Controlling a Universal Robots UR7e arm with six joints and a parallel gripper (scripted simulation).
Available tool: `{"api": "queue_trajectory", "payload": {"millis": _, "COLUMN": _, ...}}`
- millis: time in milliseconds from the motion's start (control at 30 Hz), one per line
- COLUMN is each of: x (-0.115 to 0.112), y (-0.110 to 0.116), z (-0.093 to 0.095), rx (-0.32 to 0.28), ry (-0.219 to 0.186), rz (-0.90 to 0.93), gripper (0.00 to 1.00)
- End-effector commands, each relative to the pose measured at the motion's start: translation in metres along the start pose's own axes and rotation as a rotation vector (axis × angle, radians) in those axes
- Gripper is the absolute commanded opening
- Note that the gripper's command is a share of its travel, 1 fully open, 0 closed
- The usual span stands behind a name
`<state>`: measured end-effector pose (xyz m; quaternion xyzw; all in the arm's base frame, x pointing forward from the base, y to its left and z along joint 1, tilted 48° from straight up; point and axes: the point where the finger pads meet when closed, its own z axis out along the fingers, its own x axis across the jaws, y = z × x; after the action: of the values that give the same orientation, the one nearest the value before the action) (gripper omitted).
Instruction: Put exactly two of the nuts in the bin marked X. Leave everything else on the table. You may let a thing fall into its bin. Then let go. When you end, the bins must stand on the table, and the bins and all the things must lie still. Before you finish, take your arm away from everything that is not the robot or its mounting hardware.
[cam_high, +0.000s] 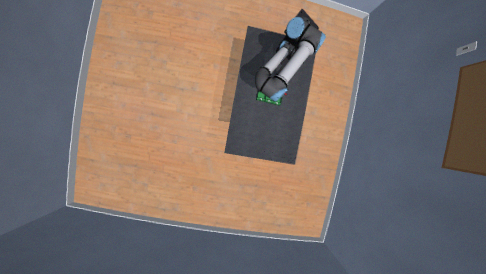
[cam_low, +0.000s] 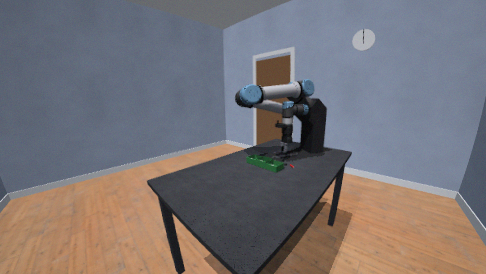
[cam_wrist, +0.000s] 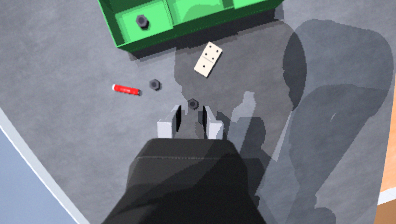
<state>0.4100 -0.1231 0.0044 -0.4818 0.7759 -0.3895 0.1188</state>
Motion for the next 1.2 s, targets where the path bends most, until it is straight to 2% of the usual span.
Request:
{"api": "queue_trajectory", "payload": {"millis": 0, "x": 0.000, "y": 0.000, "z": 0.000, "rx": 0.002, "ry": 0.000, "rz": 0.000, "gripper": 0.64}}
{"api": "queue_trajectory", "payload": {"millis": 233, "x": -0.001, "y": 0.000, "z": 0.000, "rx": 0.002, "ry": 0.000, "rz": 0.000, "gripper": 0.64}}
{"api": "queue_trajectory", "payload": {"millis": 467, "x": 0.000, "y": 0.000, "z": 0.030, "rx": 0.002, "ry": 0.001, "rz": 0.001, "gripper": 0.64}}
{"api": "queue_trajectory", "payload": {"millis": 533, "x": 0.000, "y": 0.000, "z": 0.030, "rx": 0.002, "ry": 0.001, "rz": 0.001, "gripper": 0.64}}
{"api": "queue_trajectory", "payload": {"millis": 767, "x": 0.000, "y": 0.000, "z": 0.058, "rx": 0.002, "ry": 0.001, "rz": 0.001, "gripper": 0.64}}
{"api": "queue_trajectory", "payload": {"millis": 1167, "x": -0.001, "y": 0.000, "z": 0.062, "rx": 0.002, "ry": 0.000, "rz": 0.000, "gripper": 0.64}}
